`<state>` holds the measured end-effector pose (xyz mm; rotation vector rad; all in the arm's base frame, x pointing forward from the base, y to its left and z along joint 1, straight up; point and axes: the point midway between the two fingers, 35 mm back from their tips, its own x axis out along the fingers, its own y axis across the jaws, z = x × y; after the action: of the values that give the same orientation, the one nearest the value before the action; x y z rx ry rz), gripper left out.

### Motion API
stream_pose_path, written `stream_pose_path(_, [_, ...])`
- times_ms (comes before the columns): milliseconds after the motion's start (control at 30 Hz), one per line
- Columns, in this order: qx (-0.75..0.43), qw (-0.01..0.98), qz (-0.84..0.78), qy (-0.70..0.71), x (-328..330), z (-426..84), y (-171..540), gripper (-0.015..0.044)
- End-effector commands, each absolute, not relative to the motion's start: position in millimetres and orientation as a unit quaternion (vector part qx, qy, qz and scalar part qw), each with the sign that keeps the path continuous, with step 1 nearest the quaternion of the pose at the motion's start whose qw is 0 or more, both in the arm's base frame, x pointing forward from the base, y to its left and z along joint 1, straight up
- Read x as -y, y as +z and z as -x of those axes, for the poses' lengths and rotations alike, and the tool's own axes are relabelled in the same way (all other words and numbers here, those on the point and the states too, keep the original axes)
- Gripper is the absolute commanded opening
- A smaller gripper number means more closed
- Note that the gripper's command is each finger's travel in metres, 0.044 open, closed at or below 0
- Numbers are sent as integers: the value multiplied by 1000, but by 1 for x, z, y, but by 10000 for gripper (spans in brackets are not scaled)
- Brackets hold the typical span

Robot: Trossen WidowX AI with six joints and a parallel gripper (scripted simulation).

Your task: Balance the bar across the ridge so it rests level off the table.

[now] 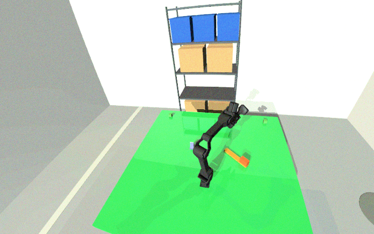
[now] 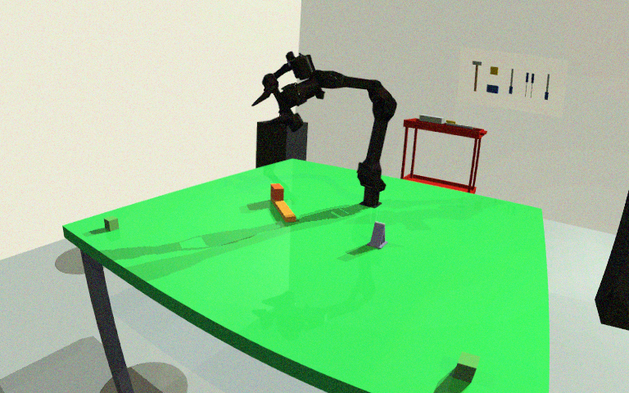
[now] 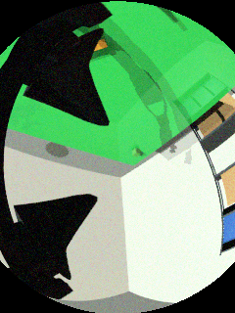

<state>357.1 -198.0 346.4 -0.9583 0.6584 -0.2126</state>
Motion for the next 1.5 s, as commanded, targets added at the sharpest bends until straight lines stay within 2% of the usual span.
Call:
stream_pose_path(0, [-365,813,450,-65,207,-353,319,315])
stream_pose_path(433, [-541,733,400,101,222,-312,221,315])
stream_pose_path(833, [-635,651,310,276,214,-256,163,315])
stream_pose_path(1067, [-638,647,304,286,214,-253,155,315])
stream_pose_path(1467, [-638,647,304,286,215,-254,78,315])
